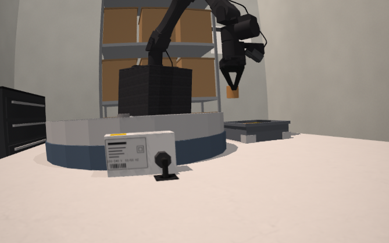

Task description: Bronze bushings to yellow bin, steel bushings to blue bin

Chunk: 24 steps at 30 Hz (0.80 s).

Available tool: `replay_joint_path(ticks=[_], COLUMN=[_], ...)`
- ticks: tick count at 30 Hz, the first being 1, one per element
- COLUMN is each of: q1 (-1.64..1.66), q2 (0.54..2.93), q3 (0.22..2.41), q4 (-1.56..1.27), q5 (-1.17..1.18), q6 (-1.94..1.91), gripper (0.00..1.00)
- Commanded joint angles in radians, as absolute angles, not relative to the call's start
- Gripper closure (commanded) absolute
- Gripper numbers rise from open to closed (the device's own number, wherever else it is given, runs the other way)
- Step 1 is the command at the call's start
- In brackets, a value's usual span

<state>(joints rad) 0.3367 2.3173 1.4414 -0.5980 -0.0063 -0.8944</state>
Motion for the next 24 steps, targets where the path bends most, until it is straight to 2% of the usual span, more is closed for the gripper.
replay_joint_path(ticks=[1, 24], q1=[0.348, 0.35], q2=[2.296, 2.287], q3=[1.426, 1.44], q4=[-0.591, -0.595], q5=[-0.006, -0.006], q6=[-0.893, -0.891], gripper=[1.0, 1.0])
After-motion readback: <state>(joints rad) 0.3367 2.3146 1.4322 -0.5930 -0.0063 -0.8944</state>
